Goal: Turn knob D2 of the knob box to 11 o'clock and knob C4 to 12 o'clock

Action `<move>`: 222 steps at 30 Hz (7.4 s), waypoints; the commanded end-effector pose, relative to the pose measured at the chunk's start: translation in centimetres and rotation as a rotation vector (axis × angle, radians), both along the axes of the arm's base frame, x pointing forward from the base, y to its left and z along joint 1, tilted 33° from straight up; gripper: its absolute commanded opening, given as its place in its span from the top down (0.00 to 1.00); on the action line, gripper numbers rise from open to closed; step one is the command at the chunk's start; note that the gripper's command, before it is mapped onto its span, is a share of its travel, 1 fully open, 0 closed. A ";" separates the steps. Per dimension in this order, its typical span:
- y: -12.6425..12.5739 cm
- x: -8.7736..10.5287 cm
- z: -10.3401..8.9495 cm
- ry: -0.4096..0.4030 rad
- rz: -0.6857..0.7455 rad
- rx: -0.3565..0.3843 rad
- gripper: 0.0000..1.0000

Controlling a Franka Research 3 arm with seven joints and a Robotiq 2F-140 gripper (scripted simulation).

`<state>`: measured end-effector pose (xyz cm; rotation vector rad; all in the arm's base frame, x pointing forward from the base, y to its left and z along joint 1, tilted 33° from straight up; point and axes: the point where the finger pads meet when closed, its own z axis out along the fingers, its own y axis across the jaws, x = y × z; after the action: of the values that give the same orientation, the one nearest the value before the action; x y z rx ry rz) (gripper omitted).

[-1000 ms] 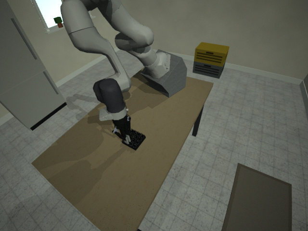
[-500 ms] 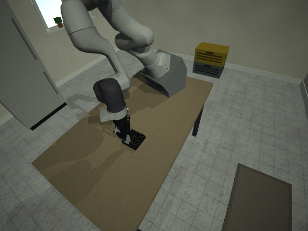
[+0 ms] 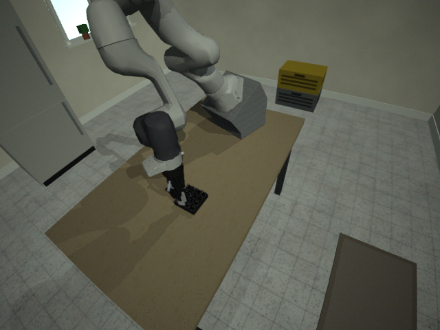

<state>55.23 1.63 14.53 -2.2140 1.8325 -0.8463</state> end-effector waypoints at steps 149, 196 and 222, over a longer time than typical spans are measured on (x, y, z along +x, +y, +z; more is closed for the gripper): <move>0.5 -1.0 2.2 0.311 1.073 -0.629 0.88; 1.2 -2.8 4.8 0.371 1.292 -0.760 0.88; 1.2 -2.8 4.7 0.371 1.292 -0.760 0.88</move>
<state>52.33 2.87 19.09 -3.3023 -0.2631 -0.8457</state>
